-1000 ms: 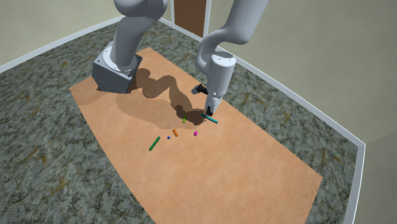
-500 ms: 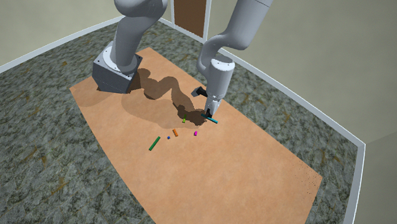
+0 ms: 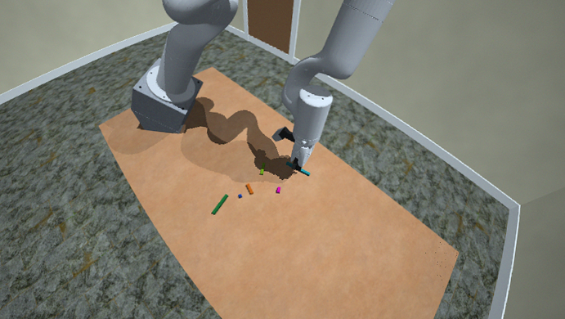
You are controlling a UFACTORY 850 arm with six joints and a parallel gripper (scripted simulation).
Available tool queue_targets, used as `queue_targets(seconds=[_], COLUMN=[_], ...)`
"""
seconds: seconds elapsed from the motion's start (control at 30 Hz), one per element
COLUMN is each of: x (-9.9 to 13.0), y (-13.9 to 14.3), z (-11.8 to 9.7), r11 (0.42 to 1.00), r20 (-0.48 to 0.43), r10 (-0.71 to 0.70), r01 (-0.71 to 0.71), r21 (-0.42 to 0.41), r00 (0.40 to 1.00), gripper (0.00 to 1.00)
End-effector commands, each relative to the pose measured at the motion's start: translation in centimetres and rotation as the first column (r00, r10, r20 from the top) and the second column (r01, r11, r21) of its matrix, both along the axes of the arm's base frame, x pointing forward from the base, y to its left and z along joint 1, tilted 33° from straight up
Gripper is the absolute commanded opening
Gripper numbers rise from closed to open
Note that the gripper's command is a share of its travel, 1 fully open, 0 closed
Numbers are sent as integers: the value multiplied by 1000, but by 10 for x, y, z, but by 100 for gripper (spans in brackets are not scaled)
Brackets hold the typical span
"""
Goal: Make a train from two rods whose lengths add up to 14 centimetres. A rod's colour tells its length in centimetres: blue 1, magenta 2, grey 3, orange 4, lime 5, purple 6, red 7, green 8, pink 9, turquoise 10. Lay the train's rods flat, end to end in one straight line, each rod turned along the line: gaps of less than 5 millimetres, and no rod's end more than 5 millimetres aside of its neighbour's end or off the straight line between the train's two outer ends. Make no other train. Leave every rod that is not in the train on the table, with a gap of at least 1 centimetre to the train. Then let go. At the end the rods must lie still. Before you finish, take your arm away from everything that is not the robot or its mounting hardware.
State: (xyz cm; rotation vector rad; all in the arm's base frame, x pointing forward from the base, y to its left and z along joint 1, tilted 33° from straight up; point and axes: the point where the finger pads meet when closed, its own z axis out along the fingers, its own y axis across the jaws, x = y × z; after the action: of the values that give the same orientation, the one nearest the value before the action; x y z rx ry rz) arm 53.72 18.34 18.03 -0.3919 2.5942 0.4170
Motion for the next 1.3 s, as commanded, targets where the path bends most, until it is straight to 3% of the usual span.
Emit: queue_targets(seconds=[0.0,1.27], x=[2,4], y=[1,3], z=[-3,-5], r11=[1000,1000], r20=[2,2], r10=[0,-1], r01=[0,0], r21=[0,0], r00=[1000,1000], gripper=[24,24])
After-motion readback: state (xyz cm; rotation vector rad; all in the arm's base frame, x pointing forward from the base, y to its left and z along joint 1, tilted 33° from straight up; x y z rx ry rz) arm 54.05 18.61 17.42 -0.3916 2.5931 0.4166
